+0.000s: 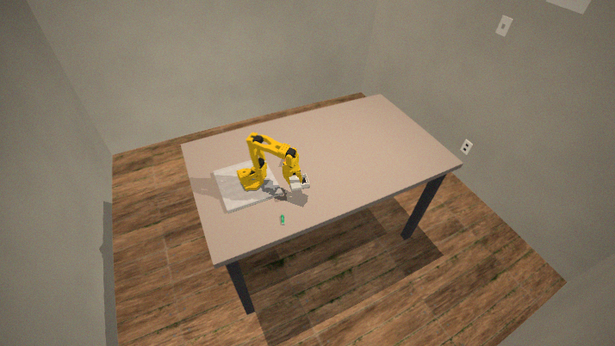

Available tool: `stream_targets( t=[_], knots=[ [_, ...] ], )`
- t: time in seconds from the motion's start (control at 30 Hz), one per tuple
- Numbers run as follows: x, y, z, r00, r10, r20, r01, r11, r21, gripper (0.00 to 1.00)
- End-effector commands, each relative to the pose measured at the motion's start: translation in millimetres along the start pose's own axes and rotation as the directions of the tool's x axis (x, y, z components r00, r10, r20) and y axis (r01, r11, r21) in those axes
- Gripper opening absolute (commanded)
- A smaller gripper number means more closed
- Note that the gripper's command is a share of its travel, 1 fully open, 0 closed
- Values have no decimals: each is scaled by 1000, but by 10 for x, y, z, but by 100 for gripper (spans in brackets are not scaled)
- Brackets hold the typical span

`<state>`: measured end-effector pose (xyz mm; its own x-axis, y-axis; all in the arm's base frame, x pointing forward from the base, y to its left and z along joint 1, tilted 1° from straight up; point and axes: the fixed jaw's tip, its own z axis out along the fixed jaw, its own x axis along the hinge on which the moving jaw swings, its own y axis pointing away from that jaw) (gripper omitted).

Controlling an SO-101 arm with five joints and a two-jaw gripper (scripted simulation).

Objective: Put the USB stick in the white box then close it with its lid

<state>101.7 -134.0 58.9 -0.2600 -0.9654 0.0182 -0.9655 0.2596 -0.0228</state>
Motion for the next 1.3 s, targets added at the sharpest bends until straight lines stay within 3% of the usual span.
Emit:
stream_targets(
  t=[0.0,1.27],
  knots=[
    [-9,25,43,1000,-1,9,1,1000,-11,23],
    [-25,47,69,1000,-1,9,1,1000,-11,23]
  ],
)
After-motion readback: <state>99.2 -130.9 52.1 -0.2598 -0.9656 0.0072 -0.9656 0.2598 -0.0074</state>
